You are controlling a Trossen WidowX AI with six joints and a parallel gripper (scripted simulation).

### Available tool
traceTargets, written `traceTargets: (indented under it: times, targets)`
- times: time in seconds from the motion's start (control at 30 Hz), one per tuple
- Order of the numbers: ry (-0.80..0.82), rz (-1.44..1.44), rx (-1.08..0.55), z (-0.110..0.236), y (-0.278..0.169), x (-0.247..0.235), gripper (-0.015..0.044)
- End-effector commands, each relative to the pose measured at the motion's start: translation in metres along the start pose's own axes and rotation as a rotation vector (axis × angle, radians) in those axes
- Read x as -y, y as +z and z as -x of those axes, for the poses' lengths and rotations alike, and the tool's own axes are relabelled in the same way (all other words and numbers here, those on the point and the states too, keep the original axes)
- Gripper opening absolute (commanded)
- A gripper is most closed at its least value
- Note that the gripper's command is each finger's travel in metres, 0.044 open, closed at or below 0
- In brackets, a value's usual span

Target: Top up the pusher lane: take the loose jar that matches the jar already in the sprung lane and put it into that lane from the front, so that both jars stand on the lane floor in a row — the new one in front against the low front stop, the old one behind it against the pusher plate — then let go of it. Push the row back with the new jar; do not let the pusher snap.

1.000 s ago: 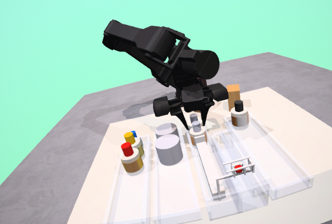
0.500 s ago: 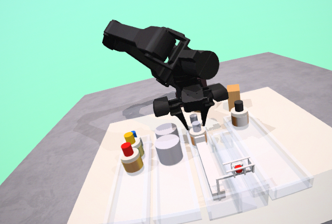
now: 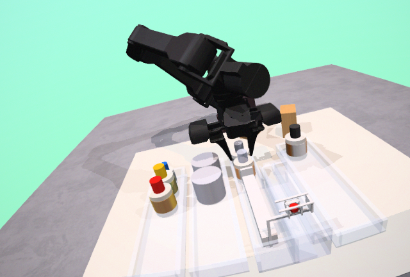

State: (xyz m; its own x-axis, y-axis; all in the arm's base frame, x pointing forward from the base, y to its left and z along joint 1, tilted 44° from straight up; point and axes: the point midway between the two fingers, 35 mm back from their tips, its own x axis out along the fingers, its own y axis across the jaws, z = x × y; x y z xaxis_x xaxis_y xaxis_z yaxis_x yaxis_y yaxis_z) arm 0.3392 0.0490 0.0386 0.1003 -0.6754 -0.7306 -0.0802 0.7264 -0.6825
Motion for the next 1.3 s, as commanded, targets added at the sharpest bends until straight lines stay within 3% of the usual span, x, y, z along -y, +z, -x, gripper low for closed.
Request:
traceTargets:
  times: [0.0, 1.27]
  targets:
    - [-0.01, -0.01, 0.011, -0.0005, 0.0017, 0.0022, 0.0]
    - [-0.01, -0.01, 0.01, -0.0004, -0.0066, 0.0, 0.0]
